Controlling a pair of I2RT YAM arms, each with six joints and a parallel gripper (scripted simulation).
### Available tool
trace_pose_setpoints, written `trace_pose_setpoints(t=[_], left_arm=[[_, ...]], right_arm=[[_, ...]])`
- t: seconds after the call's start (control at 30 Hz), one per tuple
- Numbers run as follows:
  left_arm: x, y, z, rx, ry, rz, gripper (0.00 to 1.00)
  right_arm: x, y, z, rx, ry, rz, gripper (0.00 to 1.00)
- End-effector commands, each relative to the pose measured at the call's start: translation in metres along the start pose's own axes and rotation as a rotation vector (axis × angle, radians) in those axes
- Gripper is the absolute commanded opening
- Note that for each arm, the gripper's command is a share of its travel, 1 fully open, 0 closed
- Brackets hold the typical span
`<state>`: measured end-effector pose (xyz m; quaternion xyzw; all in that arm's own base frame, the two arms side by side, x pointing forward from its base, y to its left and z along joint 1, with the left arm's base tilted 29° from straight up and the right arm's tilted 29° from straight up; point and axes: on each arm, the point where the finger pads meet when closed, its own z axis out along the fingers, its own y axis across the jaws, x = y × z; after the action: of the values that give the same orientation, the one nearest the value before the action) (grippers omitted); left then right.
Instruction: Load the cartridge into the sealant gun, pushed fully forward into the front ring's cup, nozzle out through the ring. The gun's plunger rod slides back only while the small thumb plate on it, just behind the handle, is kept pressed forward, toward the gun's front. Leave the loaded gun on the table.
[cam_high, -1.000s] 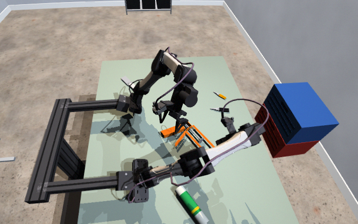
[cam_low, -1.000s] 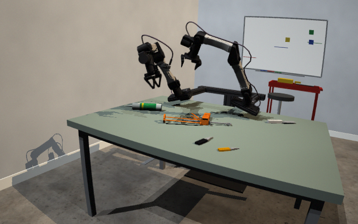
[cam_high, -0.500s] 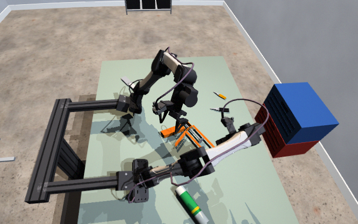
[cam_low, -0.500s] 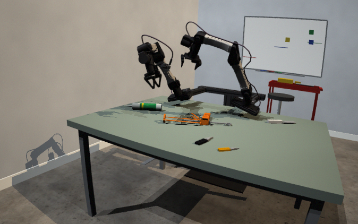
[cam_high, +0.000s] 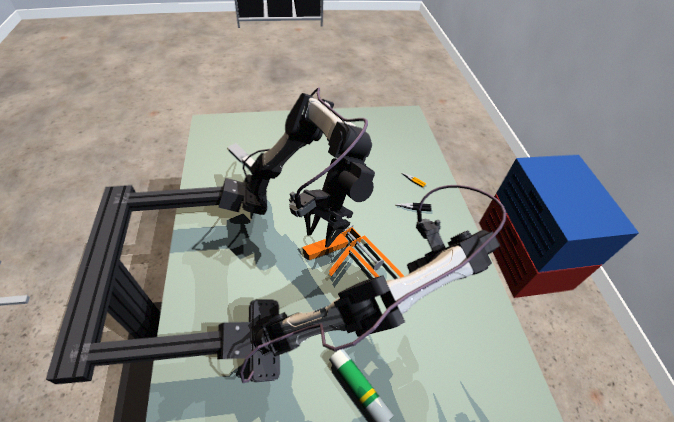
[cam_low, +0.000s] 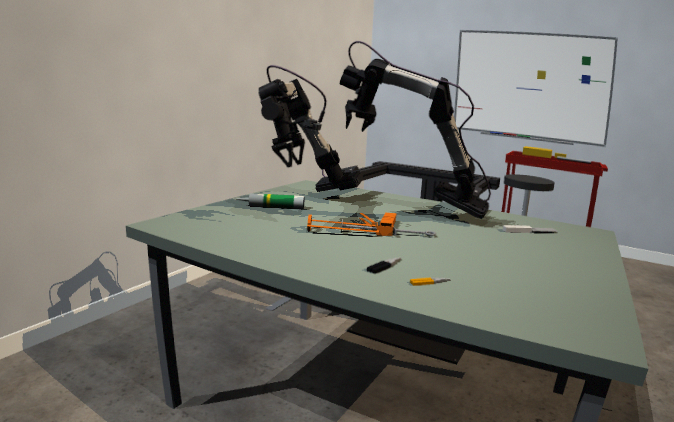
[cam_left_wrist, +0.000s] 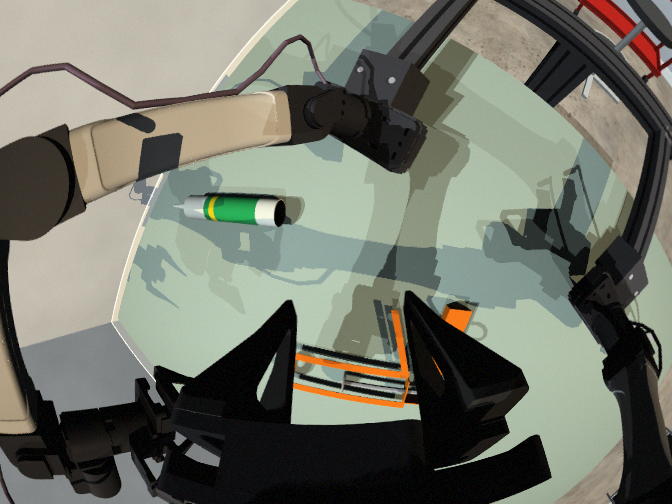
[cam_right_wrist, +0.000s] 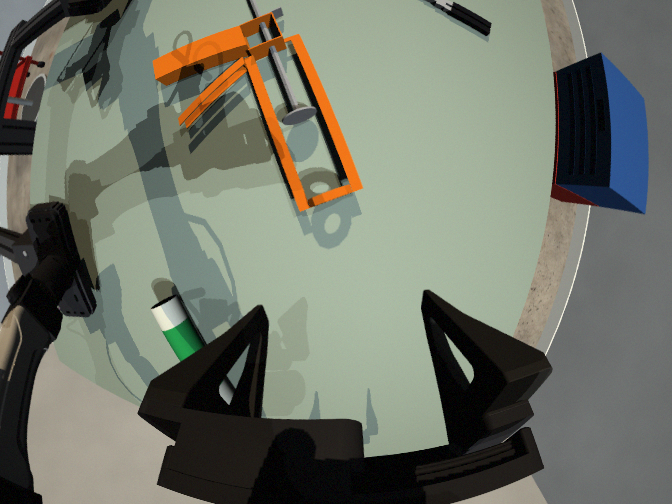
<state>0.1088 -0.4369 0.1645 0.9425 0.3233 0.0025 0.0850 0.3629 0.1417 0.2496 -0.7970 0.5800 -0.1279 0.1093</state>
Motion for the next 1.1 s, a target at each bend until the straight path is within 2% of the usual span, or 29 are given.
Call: trace_pose_setpoints(t=[0.0,0.17,0.6,0.67,1.07], left_arm=[[0.022,0.009,-0.015,-0.054,-0.001,-0.146,0.62],[0.037,0.011,-0.017,-0.069,-0.007,-0.285,0.62],[0.120,0.004,-0.032,-0.138,-0.008,-0.860,0.62],[0.120,0.004,-0.032,-0.138,-0.008,-0.860,0.62],[0.190,-0.024,-0.040,-0.192,-0.010,-1.377,0.62]], right_arm=[[-0.014,-0.012,0.007,0.017,0.007,0.038,0.92],[-0.018,-0.009,0.012,-0.009,0.024,0.098,0.92],[-0.053,-0.019,0.046,-0.025,0.072,0.303,0.92],[-0.053,-0.019,0.046,-0.025,0.072,0.303,0.92],[-0.087,-0.021,0.078,-0.032,0.118,0.477,0.92]])
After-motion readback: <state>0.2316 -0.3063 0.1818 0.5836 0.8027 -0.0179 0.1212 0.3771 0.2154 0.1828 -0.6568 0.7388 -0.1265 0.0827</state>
